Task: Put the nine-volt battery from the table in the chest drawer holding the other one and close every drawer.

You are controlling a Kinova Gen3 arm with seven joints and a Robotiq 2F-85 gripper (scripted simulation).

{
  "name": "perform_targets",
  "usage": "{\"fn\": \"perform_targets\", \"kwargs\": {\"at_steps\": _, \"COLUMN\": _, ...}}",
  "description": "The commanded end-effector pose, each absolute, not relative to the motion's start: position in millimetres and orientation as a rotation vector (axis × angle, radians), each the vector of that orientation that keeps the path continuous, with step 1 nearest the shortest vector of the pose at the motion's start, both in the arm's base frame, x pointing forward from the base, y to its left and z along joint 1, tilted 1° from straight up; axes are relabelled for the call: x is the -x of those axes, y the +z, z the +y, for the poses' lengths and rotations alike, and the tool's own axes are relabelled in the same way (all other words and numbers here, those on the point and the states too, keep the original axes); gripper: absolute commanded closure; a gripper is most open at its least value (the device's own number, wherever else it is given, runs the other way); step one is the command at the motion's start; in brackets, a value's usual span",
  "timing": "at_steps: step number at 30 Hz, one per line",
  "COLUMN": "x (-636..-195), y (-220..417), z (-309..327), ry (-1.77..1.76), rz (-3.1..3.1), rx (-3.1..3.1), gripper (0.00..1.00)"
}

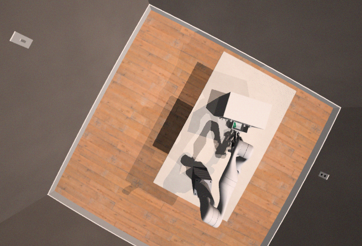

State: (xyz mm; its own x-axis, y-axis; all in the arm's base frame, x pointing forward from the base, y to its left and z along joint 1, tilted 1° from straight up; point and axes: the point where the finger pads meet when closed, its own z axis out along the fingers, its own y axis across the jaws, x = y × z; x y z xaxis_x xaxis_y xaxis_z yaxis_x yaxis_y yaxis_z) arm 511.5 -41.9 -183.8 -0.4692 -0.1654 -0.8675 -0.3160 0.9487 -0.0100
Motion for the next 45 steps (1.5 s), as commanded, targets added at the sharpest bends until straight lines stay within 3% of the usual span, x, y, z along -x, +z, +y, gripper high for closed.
{"fn": "perform_targets", "kwargs": {"at_steps": 1, "x": -511.2, "y": -183.8, "z": -42.3, "ry": 0.183, "rz": 2.07, "rx": 0.341, "gripper": 0.87}}
{"fn": "perform_targets", "kwargs": {"at_steps": 13, "x": -511.2, "y": -183.8, "z": -42.3, "ry": 0.183, "rz": 2.07, "rx": 0.341, "gripper": 0.87}}
{"fn": "perform_targets", "kwargs": {"at_steps": 22, "x": -511.2, "y": -183.8, "z": -42.3, "ry": 0.183, "rz": 2.07, "rx": 0.341, "gripper": 0.67}}
{"fn": "perform_targets", "kwargs": {"at_steps": 32, "x": -509.6, "y": -183.8, "z": -42.8, "ry": 0.183, "rz": 2.07, "rx": 0.341, "gripper": 0.67}}
{"fn": "perform_targets", "kwargs": {"at_steps": 45, "x": -467.4, "y": -183.9, "z": -56.8, "ry": 0.183, "rz": 2.07, "rx": 0.341, "gripper": 0.67}}
